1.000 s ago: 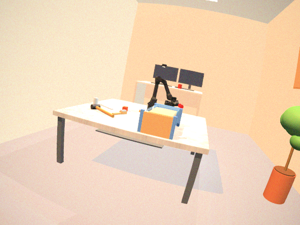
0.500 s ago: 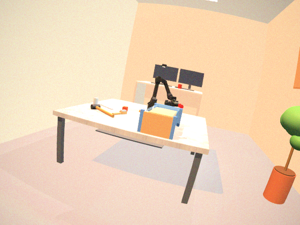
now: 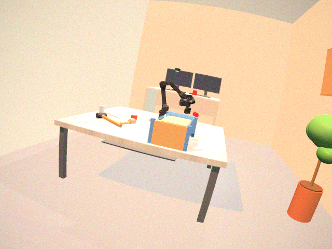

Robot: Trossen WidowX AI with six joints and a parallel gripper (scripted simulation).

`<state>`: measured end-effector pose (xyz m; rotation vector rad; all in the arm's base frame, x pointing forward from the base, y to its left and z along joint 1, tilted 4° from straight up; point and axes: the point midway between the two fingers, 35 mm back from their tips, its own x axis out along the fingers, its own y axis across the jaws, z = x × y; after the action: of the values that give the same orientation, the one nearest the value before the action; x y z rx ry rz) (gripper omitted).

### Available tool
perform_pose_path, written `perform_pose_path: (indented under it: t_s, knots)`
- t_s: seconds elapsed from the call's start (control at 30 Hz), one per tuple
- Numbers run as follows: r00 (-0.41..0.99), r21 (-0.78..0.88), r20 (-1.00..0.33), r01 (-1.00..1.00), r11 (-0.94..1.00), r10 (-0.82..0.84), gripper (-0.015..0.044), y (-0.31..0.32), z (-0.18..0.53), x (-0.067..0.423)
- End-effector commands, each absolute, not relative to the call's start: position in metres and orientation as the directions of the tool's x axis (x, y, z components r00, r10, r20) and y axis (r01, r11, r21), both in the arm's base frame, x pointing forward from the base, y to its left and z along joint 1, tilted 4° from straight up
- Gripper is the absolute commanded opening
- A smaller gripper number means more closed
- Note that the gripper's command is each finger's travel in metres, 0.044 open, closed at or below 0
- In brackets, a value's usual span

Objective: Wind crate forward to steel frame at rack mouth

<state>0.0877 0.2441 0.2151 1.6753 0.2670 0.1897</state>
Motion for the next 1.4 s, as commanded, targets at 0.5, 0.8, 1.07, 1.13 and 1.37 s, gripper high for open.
perform_pose_path:
  t_s: [0.5, 0.8, 1.07, 1.13, 1.37]
  knots:
    - [0.958, 0.991, -0.031, 0.066, -0.114, 0.284, 0.024, 0.242, 0.224, 0.089]
    - [0.856, 0.844, -0.5, 0.448, 0.295, 0.132, 0.044, 0.269, 0.196, 0.142]
    - [0.384, 0.331, -0.923, 0.831, 0.447, -0.03, 0.044, 0.263, 0.176, 0.188]
    - [0.227, 0.195, -0.974, 0.876, 0.441, -0.021, 0.044, 0.26, 0.178, 0.196]
    - [-0.043, -0.012, -0.997, 0.909, 0.418, 0.066, 0.044, 0.254, 0.188, 0.21]
